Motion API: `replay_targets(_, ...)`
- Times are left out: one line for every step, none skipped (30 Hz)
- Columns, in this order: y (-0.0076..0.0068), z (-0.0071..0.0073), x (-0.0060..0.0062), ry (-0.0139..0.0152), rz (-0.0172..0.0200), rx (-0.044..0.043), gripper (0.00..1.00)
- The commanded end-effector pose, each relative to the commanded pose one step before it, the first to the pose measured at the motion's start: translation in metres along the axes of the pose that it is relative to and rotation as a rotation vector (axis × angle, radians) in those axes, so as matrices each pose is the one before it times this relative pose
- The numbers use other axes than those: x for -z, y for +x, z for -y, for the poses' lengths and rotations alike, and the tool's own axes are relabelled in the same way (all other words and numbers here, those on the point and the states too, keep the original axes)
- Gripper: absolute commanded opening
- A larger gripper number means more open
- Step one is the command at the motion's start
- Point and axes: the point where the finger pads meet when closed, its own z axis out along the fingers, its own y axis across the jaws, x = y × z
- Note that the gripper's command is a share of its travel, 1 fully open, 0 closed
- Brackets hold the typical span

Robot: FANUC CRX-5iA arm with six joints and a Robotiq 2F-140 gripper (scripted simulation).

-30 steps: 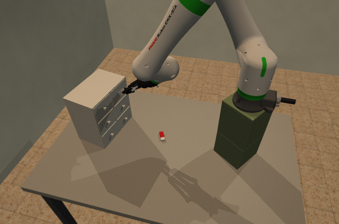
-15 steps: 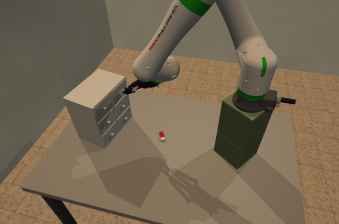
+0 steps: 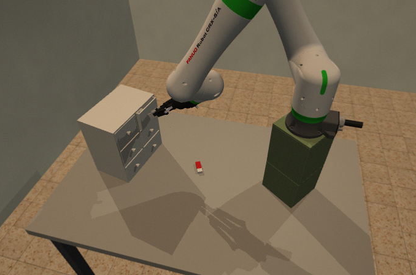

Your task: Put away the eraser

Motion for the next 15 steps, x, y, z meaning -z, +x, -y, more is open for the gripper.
replay_targets(-0.00098,0.00028,0.00126,0.00047,0.00020,0.00029,0.08)
replay_targets(-0.00080,0.00000,0.00096,0.00000,0.00000,0.00000,0.08)
replay_targets(-0.00082,0.00000,0.00098,0.00001,-0.00001,0.00000,0.08)
replay_targets(-0.00085,0.00000,0.00101,0.00000,0.00000,0.00000,0.08)
replay_targets(-0.00087,0.00000,0.00103,0.00000,0.00000,0.00000,0.08)
replay_targets(-0.00088,0.00000,0.00105,0.00000,0.00000,0.00000,0.08)
replay_targets(-0.00089,0.00000,0.00107,0.00001,-0.00001,0.00000,0.08)
replay_targets(-0.00092,0.00000,0.00109,-0.00001,0.00001,0.00000,0.08)
replay_targets(-0.00093,0.00000,0.00110,0.00000,0.00000,0.00000,0.08)
replay_targets(-0.00093,0.00000,0.00111,0.00000,0.00000,0.00000,0.08)
replay_targets(-0.00094,0.00000,0.00112,0.00000,0.00000,0.00000,0.08)
replay_targets(-0.00095,0.00000,0.00113,0.00000,0.00000,0.00000,0.08)
replay_targets(-0.00095,0.00000,0.00114,0.00000,0.00000,0.00000,0.08)
replay_targets(-0.00095,0.00000,0.00114,0.00000,0.00000,0.00000,0.08)
replay_targets(-0.00096,0.00000,0.00114,0.00000,0.00001,0.00000,0.08)
